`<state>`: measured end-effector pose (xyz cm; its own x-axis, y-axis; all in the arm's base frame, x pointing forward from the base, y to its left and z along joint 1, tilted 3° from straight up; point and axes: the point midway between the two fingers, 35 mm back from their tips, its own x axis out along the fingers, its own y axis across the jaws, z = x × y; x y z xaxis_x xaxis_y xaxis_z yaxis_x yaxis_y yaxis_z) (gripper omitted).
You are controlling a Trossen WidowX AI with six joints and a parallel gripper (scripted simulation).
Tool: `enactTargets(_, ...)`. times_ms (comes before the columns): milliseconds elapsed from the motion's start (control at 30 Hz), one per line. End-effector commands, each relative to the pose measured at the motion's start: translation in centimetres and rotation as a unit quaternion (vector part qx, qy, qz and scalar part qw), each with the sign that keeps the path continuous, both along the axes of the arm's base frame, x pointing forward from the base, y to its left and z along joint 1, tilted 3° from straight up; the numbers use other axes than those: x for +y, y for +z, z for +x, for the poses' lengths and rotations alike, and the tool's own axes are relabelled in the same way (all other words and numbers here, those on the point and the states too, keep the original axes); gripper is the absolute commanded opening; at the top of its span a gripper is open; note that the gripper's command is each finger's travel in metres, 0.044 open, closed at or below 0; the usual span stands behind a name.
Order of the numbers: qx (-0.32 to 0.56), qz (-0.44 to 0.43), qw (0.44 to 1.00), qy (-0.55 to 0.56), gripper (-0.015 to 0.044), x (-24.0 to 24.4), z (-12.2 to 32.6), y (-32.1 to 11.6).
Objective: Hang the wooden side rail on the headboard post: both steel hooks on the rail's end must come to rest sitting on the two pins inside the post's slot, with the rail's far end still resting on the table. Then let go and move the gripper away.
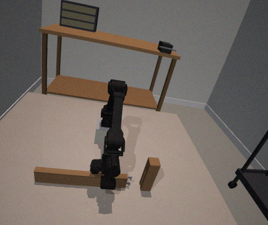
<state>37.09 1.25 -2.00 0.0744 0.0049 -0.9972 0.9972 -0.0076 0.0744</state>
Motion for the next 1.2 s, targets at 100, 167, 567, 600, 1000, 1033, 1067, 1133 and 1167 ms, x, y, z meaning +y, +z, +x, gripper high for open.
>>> enactTargets(100,0.002,-0.001,1.000,-0.001,0.0000,-0.04,-0.46,-0.03)
enactTargets(167,0.002,-0.001,1.000,-0.001,0.0000,-0.04,-0.55,-0.03)
enactTargets(567,0.000,0.000,1.000,0.000,0.0000,0.02,-0.25,0.00)
enactTargets(600,0.001,-0.001,1.000,-0.001,0.0000,0.02,-0.25,0.01)
enactTargets(1000,0.002,-0.001,1.000,-0.001,0.0000,0.02,-0.26,0.21)
enactTargets(1033,0.002,-0.001,1.000,-0.001,0.0000,0.02,-0.27,0.22)
enactTargets(1067,0.002,-0.001,1.000,-0.001,0.0000,0.02,-0.27,0.24)
enactTargets(1133,0.002,-0.001,1.000,-0.001,0.0000,0.02,-0.27,0.27)
enactTargets(1167,0.002,-0.001,1.000,-0.001,0.0000,0.02,-0.27,0.29)
